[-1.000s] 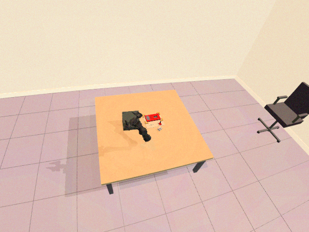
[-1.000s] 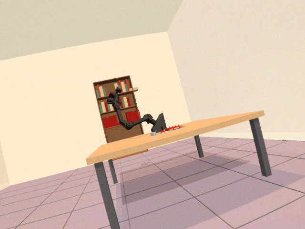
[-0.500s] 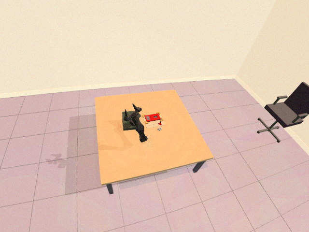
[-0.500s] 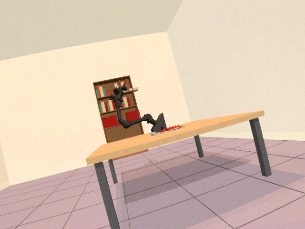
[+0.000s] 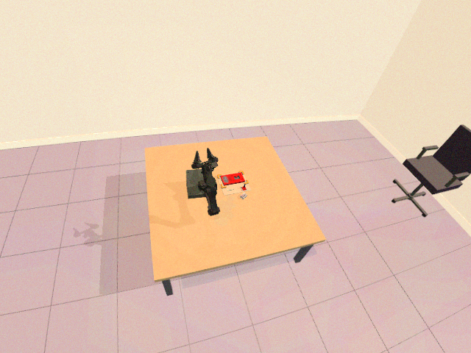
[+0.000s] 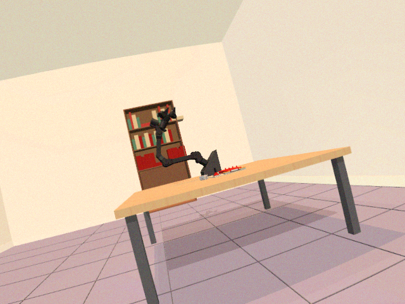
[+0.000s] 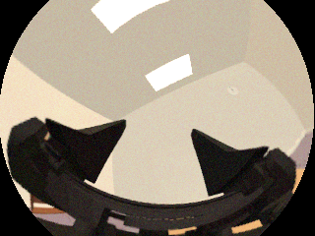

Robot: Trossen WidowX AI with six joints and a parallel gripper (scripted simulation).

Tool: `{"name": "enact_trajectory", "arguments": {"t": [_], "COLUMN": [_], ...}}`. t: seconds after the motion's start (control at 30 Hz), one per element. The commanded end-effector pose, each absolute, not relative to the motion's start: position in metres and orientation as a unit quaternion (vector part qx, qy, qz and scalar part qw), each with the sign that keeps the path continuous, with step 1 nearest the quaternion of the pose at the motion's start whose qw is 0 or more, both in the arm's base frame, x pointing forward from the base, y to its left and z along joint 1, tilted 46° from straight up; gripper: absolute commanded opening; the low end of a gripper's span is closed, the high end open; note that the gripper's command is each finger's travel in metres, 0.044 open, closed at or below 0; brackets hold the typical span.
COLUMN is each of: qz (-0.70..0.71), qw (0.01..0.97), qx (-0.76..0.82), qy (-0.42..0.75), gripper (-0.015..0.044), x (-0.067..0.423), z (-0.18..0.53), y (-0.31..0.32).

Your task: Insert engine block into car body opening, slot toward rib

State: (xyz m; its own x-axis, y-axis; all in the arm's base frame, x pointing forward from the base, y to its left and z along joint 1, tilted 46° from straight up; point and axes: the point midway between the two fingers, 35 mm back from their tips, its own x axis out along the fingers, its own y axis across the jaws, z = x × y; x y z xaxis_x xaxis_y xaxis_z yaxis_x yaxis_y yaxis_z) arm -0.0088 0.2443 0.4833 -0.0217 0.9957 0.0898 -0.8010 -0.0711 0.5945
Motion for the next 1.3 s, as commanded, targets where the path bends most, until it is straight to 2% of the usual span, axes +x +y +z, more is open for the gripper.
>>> {"name": "enact_trajectory", "arguments": {"t": [0.0,0.63,1.27], "qz": [0.650,0.402,0.117], "qw": [0.677,0.765,0.792], "qx": [0.260,0.346,0.441], "qy": [0.225,0.364,0.406], "gripper": [0.0440,0.0440,0.0440], "x": [0.007,0.101,0.200], "z": [0.471,0.398,0.324], "y": [0.257,0.291,0.273]}}
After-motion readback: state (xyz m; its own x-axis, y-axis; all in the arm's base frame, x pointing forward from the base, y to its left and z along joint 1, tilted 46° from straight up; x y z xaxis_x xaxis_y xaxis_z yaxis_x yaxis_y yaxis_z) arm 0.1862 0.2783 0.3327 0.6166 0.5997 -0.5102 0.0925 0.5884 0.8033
